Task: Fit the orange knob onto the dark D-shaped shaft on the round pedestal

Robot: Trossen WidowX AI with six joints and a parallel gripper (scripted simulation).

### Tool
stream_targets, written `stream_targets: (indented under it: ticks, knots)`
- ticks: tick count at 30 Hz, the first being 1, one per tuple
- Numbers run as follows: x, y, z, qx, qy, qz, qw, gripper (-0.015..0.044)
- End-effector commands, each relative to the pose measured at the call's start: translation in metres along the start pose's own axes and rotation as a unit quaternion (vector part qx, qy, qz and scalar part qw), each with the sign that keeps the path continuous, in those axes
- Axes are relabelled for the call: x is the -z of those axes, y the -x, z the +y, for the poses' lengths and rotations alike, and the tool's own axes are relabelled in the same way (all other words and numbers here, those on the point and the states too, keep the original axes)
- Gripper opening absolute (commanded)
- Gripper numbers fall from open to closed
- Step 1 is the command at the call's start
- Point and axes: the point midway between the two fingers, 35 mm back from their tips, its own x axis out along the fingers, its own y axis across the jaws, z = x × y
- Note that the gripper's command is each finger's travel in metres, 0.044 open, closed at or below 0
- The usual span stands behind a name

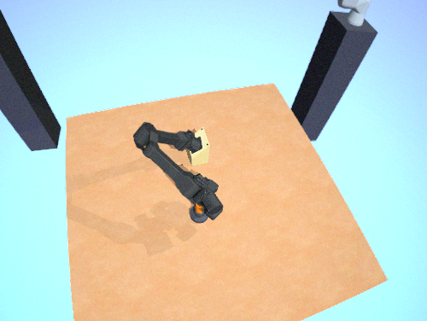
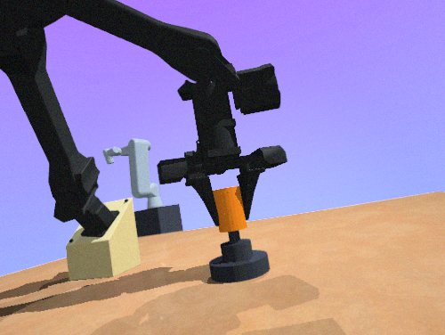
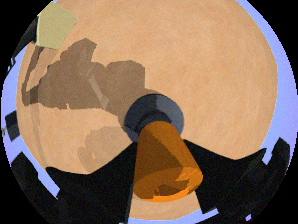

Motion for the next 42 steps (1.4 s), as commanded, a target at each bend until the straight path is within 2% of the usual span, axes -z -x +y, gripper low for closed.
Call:
stream_targets:
  ticks: [1, 11, 18, 42]
  knots:
    - [0.0013, -0.0002, 0.001, 0.001, 0.001, 0.001, 1.0, 0.0]
    - [0.0028, 0.0044, 0.0015, 0.001, 0.006, 0.001, 1.0, 0.0]
    - [0.0029, 0.0047, -0.0004, 0.001, 0.106, 0.001, 0.994, 0.0]
    - [0.0019, 0.004, 0.0001, 0.001, 0.106, 0.001, 0.994, 0.0]
